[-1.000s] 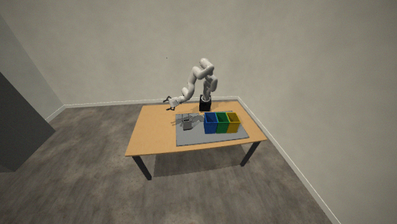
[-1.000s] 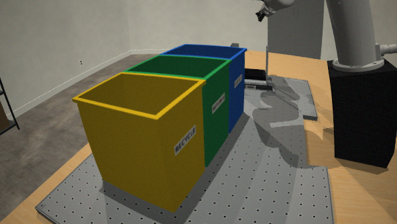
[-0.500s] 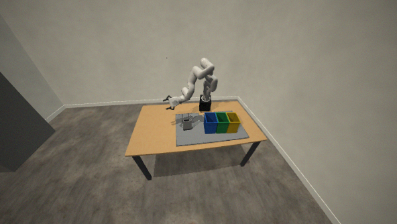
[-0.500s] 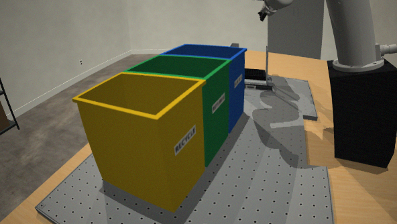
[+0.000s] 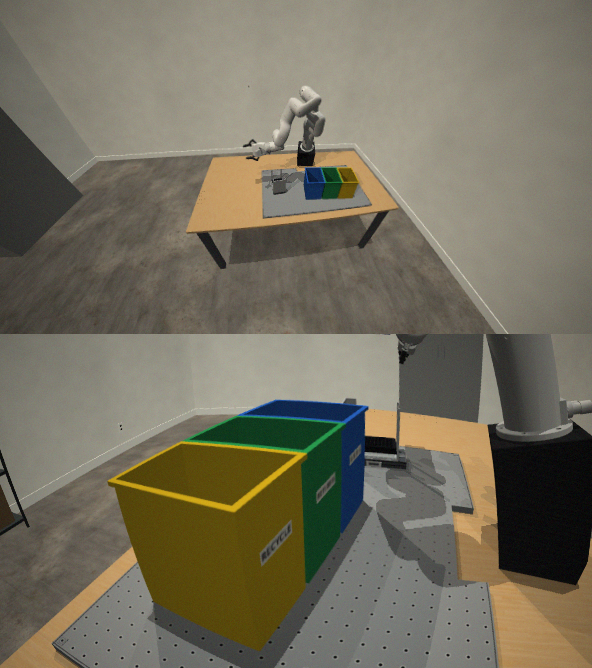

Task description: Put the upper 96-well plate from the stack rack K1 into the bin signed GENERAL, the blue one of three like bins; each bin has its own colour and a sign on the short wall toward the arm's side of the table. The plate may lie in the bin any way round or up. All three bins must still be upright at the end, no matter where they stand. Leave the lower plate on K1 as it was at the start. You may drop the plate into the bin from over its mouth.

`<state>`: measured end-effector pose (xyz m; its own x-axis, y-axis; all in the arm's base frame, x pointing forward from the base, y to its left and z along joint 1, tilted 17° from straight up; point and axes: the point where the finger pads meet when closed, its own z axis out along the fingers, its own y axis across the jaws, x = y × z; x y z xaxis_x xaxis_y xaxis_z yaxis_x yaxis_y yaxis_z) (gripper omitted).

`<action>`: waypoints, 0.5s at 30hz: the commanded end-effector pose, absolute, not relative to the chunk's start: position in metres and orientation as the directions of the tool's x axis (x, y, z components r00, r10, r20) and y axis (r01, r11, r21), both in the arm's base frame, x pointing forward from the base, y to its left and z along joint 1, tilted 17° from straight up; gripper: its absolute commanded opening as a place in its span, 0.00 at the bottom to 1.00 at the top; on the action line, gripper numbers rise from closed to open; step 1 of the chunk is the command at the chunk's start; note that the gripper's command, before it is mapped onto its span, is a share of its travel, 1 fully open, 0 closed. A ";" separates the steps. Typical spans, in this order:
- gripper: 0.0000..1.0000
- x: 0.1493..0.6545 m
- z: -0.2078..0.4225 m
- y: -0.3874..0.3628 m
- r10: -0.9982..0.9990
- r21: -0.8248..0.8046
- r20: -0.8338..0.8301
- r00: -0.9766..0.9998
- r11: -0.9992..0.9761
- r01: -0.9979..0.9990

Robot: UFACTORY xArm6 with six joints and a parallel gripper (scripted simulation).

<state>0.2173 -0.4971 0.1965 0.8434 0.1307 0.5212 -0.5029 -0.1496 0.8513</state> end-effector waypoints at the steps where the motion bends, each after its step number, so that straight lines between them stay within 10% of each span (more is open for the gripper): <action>1: 1.00 0.198 0.197 -0.498 0.020 0.891 0.446 0.895 -0.107 -0.442; 15: 1.00 0.165 0.189 -0.488 -0.173 0.936 0.304 0.937 -0.128 -0.327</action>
<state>0.1809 -0.4925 0.1916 0.9228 -0.0680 0.3793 -0.3850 -0.1173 0.9154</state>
